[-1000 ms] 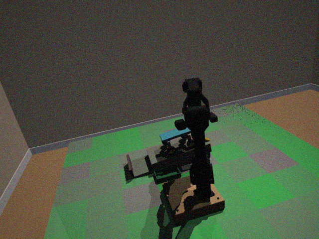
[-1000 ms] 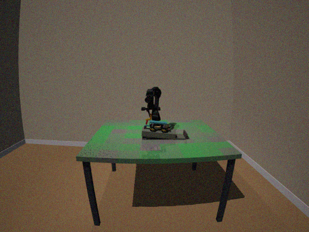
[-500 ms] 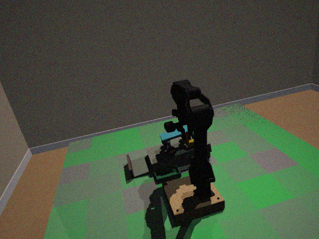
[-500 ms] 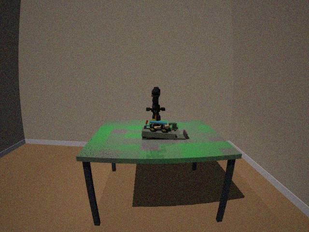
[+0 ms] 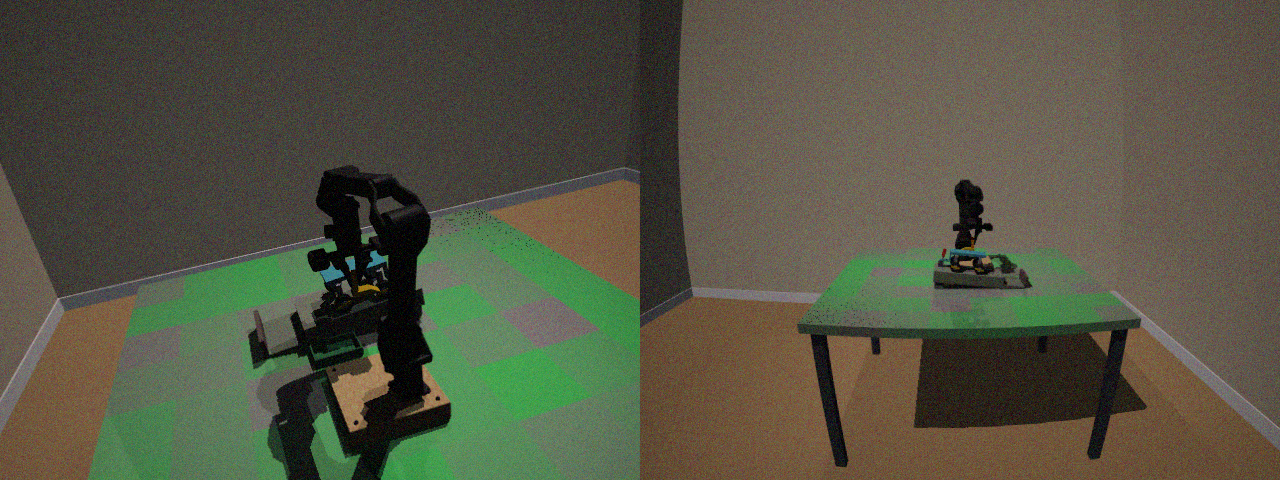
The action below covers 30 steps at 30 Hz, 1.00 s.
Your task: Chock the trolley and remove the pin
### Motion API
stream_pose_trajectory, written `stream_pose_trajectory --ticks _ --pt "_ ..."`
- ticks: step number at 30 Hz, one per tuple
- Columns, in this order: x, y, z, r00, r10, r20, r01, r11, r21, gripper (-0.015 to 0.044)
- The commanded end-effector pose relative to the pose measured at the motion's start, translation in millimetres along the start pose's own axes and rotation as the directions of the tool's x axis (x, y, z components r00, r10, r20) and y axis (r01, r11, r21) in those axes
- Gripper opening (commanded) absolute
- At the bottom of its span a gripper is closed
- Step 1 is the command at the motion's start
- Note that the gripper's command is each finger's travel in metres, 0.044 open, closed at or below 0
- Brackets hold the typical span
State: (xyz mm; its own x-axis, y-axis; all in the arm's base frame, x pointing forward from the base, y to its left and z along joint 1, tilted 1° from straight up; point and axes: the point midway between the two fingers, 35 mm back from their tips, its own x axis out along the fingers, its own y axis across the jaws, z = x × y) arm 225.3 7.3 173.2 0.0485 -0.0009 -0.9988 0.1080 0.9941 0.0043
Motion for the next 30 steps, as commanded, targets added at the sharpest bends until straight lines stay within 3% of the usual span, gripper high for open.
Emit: stream_pose_trajectory --ticks 1,30 --pt "1.2 16.1 3.9 1.000 -0.002 0.003 0.002 1.000 0.003 0.0000" --pt "9.3 122.0 25.8 1.000 0.008 0.004 -0.008 1.000 0.003 0.0000"
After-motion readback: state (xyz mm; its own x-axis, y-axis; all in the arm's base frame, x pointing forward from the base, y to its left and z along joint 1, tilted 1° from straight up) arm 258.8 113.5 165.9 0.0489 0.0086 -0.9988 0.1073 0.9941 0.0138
